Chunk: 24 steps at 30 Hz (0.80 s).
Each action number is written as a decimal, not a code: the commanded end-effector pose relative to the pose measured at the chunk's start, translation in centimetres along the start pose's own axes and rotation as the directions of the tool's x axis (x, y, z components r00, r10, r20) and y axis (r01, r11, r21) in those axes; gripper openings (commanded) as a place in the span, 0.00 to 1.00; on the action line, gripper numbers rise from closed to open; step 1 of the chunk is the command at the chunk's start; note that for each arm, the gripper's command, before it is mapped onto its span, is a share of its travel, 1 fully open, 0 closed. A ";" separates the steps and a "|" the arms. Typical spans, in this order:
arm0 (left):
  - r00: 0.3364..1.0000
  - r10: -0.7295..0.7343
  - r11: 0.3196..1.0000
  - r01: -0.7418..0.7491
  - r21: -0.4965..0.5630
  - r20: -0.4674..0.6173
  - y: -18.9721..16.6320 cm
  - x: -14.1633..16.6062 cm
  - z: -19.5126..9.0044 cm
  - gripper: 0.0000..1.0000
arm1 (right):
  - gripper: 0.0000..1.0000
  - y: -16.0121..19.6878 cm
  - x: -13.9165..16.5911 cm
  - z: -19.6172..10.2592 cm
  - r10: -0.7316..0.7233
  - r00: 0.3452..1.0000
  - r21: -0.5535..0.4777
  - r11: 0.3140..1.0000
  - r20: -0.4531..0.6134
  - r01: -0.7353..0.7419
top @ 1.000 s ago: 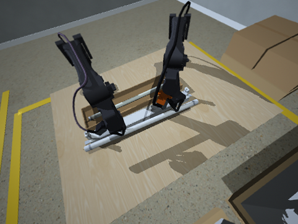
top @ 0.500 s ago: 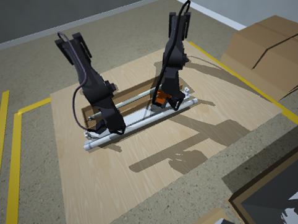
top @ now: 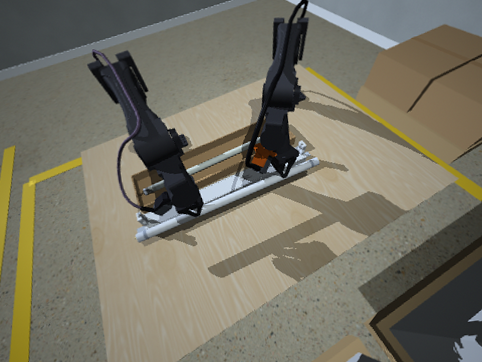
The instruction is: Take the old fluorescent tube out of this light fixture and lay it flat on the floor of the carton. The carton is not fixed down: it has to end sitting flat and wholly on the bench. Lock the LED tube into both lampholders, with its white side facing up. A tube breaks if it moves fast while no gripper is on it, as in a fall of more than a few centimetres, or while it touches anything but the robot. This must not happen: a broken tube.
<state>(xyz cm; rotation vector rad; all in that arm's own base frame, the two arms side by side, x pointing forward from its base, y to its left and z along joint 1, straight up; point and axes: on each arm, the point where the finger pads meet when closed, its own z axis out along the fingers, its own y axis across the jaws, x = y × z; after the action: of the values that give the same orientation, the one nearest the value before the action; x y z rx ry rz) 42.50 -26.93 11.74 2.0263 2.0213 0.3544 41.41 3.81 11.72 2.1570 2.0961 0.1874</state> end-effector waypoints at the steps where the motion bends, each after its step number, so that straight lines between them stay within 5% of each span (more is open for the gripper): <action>1: 0.999 -0.009 0.999 0.012 -0.053 0.052 0.9 -1.1 -2.2 0.11 | 0.11 -0.2 0.7 -0.9 -0.010 1.000 -0.014 1.000 -0.007 0.010; 24: 0.999 -0.015 0.999 0.016 -0.049 0.033 -0.3 -0.6 -2.0 0.11 | 0.11 -1.2 0.6 -0.8 -0.009 1.000 -0.011 1.000 0.000 0.008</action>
<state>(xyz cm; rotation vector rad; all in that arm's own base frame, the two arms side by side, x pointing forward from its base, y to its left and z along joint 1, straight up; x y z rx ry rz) 41.57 -26.81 11.48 2.0273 2.0270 0.3548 40.51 3.95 11.49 2.1567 2.1032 0.1811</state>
